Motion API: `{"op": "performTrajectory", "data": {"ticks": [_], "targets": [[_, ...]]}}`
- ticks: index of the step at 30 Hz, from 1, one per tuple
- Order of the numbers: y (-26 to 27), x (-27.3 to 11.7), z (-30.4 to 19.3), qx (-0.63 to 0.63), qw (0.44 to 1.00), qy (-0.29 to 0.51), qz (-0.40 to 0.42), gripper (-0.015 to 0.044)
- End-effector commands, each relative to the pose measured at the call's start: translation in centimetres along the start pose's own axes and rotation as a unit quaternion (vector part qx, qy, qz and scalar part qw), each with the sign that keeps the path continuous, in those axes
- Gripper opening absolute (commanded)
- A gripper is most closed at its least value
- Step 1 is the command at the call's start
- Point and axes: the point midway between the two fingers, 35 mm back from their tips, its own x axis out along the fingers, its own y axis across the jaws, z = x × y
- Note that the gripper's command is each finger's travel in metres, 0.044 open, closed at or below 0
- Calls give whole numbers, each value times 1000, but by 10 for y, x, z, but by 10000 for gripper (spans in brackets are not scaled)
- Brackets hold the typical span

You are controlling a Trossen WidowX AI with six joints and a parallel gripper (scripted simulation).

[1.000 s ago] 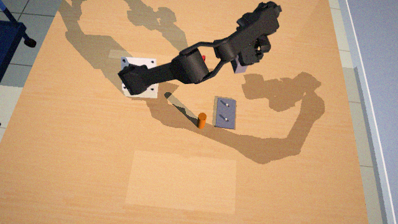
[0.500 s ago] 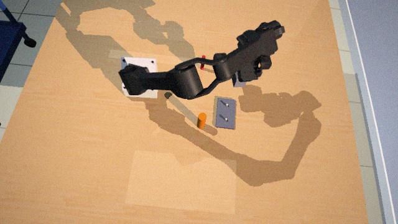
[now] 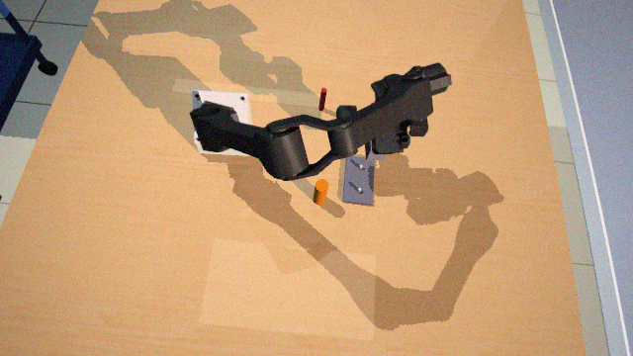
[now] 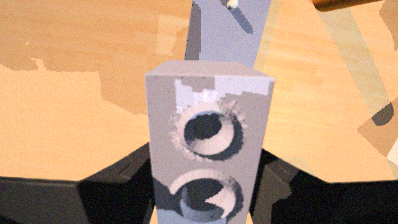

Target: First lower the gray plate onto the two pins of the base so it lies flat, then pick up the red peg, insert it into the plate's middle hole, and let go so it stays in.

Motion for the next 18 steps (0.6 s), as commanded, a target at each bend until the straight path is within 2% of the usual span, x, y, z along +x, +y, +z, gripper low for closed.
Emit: {"op": "performTrajectory", "data": {"ticks": [1,18], "targets": [[-2,3,14,13,1000,-1,5,0],[-22,27,59,65,998,-10,3,0]]}}
